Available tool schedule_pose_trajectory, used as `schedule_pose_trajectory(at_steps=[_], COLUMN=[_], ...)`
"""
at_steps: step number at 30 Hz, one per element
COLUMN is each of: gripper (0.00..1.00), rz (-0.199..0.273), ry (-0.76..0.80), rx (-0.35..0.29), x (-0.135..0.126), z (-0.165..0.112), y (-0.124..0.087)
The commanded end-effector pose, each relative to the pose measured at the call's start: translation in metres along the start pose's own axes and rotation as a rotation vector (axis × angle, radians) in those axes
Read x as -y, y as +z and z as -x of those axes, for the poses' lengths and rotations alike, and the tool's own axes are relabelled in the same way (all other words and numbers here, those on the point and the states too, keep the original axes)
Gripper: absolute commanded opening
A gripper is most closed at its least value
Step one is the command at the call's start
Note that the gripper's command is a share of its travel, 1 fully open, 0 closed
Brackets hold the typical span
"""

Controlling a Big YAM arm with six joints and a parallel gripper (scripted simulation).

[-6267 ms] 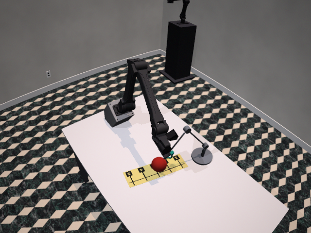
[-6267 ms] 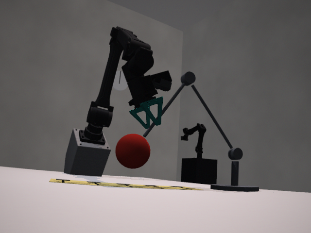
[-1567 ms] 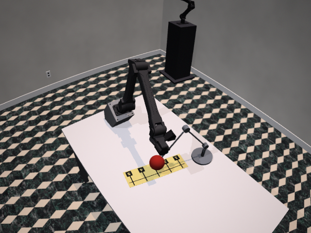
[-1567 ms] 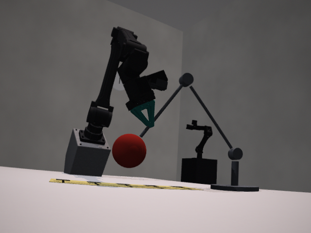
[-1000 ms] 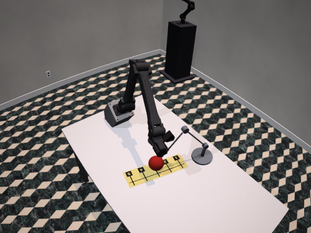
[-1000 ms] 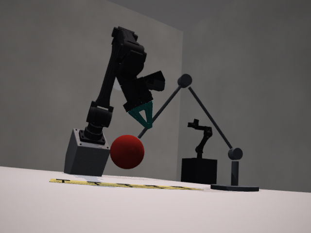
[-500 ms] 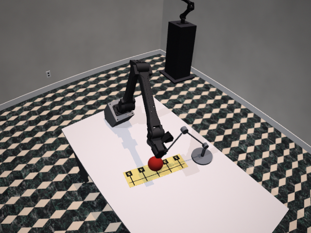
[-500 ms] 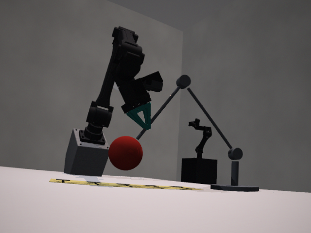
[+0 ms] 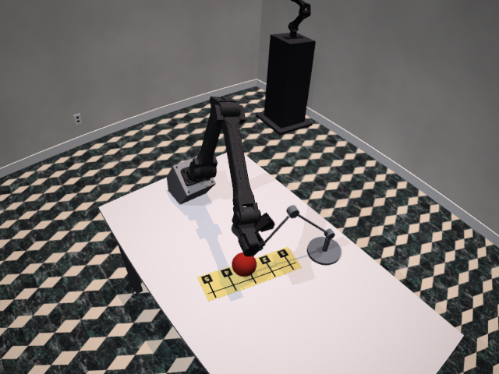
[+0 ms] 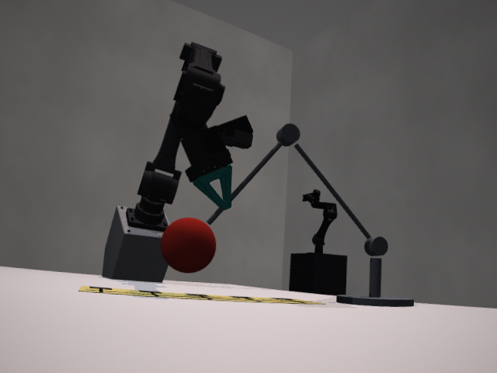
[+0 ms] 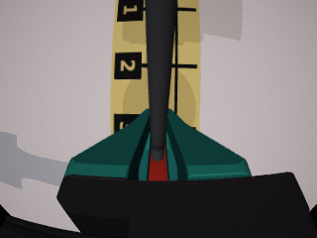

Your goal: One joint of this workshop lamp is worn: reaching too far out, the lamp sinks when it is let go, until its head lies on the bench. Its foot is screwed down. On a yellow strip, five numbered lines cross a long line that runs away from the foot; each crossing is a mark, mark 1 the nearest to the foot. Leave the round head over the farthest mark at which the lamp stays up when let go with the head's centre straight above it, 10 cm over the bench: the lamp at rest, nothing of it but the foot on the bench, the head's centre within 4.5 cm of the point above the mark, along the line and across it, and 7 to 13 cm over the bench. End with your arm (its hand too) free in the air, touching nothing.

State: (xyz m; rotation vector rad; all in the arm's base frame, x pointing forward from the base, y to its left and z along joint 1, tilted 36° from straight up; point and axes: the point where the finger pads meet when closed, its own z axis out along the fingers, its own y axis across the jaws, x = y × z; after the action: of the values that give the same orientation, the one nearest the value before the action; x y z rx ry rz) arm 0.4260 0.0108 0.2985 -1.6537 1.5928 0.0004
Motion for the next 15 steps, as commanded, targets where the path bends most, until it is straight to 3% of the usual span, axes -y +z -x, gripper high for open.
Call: schedule_pose_trajectory(at_steps=[1, 15], gripper=[0.0, 0.0], rz=[-0.039, -0.04], ry=[-0.007, -0.006], rx=[-0.065, -0.068], x=[0.017, 0.024], z=[-0.029, -0.042], y=[-0.022, -0.031])
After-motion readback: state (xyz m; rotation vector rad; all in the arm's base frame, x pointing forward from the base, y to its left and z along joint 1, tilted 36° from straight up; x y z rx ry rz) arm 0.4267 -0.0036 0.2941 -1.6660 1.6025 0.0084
